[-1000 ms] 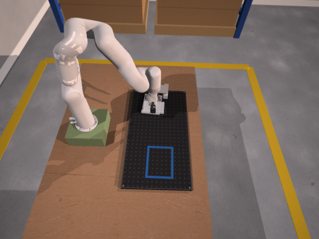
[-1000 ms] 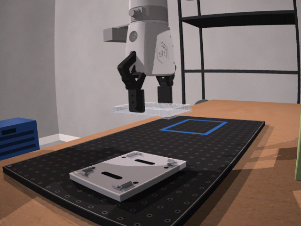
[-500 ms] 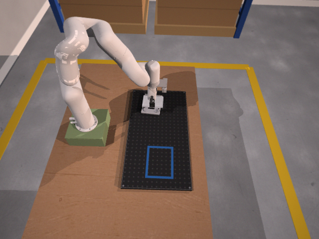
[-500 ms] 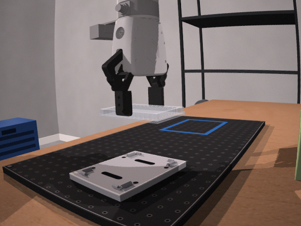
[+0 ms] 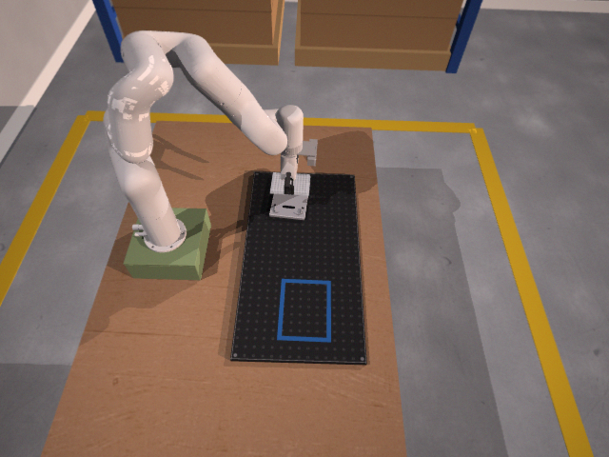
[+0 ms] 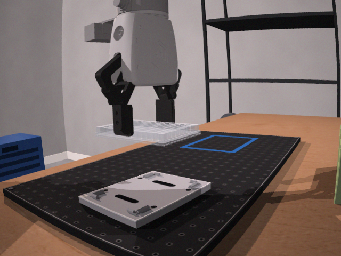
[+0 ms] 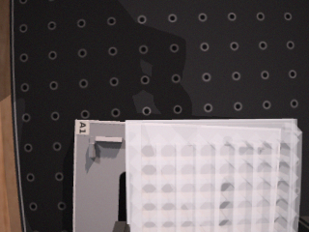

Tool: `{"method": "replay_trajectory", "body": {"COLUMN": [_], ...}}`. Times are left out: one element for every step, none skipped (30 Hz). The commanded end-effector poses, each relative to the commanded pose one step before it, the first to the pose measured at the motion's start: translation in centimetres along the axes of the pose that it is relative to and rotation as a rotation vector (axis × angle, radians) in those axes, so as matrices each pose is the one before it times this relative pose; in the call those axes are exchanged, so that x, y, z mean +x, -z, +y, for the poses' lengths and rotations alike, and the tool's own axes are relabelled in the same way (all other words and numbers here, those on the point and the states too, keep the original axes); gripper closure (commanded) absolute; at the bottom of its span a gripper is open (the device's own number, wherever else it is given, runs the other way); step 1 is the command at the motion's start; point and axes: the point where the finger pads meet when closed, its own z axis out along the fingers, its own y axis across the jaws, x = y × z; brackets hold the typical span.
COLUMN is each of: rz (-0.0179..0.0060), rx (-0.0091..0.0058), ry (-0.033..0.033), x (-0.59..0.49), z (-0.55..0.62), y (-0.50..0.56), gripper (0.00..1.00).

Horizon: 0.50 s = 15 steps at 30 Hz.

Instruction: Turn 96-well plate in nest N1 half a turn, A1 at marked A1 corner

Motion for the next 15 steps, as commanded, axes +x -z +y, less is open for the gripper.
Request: {"method": "replay_trajectory", "body": {"rz": [0.00064,0.00000,0.00000,0.00000,0.00000,0.00000,0.00000,0.00000,0.00000,0.00000,0.00000,0.00000,0.00000,0.00000,0.00000], "rx": [0.00582,0.00000,0.00000,0.00000,0.00000,0.00000,0.00000,0.00000,0.00000,0.00000,0.00000,0.00000,0.00000,0.00000,0.00000], "ry": [-0.00034,0.00000,0.00000,0.00000,0.03333,0.03333,0.03333,0.03333,0.03333,0.03333,0.03333,0.03333,0.03333,0.03333,0.03333], "x": [-0.075,-0.003,0.000,0.000,-0.001,-0.001,-0.001,-0.001,0.000,0.000,0.000,0.000,0.000,0.000,0.000], "z": [-1.076,-0.016,0.000,0.000,-0.002,-0.001,-0.001,-0.001,-0.002,-0.002,-0.001,-0.001,-0.001,0.000,0.000], "y": [0.154,0.000,0.000,0.000,0.000,0.000,0.000,0.000,0.000,0.000,0.000,0.000,0.000,0.000,0.000], "gripper": [1.00,1.00,1.00,1.00,1.00,1.00,1.00,1.00,1.00,1.00,1.00,1.00,1.00,1.00,1.00]}}
